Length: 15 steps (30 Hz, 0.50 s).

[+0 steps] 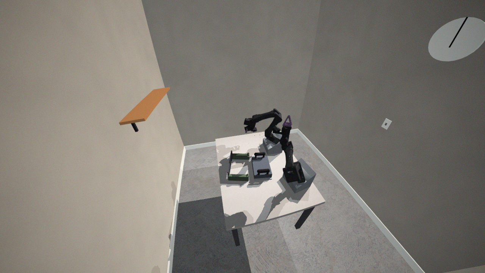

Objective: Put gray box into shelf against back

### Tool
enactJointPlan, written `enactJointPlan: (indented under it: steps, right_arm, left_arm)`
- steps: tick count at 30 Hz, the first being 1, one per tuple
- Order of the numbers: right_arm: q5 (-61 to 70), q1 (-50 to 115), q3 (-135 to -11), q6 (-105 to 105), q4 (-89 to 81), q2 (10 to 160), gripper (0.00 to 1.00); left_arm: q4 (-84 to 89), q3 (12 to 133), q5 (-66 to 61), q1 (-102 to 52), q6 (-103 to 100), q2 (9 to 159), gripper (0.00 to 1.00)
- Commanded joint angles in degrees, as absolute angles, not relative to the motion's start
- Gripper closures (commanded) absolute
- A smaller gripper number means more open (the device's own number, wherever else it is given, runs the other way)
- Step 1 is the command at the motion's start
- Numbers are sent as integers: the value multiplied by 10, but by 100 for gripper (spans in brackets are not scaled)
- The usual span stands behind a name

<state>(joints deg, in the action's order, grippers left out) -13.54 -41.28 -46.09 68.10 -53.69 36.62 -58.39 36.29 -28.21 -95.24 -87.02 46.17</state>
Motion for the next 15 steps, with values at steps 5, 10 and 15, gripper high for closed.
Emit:
enactJointPlan:
  steps: [5, 10, 15]
  right_arm:
    - [-172, -314, -485, 691, -561, 410, 0]
    - [-186, -242, -493, 694, -567, 438, 0]
    - [-193, -199, -497, 696, -570, 453, 0]
  left_arm:
    - [-425, 398, -196, -885, -782, 486, 0]
    - [-335, 412, -146, -838, -735, 500, 0]
    - [-276, 426, -110, -812, -706, 512, 0]
